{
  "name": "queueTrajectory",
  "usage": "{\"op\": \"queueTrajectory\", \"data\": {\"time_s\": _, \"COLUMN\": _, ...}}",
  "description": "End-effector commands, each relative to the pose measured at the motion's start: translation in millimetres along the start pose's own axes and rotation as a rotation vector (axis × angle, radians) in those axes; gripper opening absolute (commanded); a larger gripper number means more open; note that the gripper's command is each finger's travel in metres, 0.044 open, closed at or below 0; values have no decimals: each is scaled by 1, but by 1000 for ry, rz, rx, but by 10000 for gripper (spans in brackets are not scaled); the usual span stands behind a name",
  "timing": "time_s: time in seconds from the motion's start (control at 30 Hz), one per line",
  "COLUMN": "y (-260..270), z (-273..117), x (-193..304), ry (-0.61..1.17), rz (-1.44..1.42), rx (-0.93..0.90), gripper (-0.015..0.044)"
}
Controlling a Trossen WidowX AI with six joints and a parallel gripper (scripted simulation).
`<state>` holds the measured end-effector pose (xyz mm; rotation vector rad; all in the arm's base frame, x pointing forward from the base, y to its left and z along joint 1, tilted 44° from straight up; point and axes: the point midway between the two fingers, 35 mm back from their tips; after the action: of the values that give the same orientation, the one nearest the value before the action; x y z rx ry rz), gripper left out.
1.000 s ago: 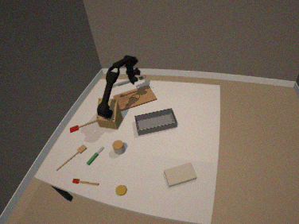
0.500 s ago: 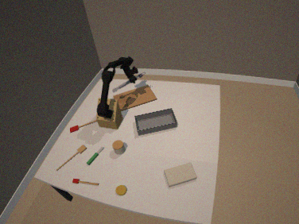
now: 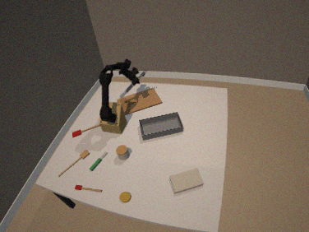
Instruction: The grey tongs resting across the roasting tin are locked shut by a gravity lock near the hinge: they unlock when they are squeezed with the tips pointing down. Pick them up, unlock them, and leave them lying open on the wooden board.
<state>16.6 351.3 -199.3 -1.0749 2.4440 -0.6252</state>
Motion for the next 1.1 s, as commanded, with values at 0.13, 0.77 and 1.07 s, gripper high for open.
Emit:
{"op": "queueTrajectory", "data": {"time_s": 0.13, "y": 2, "z": -19, "x": -7, "ry": -164, "rz": 9, "rx": -41, "gripper": -150}}
{"op": "queueTrajectory", "data": {"time_s": 0.77, "y": -10, "z": -62, "x": -5, "ry": -543, "rz": 64, "rx": -120, "gripper": -150}}
{"op": "queueTrajectory", "data": {"time_s": 1.07, "y": -15, "z": -71, "x": -3, "ry": -609, "rz": 81, "rx": -136, "gripper": -150}}
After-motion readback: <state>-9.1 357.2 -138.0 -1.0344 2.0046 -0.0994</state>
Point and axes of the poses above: the point midway between the two fingers, 35 mm back from their tips, its own z axis out along the fingers, its own y axis across the jaws, x = y × z, and after that the axes turned 13 degrees about z, right-handed
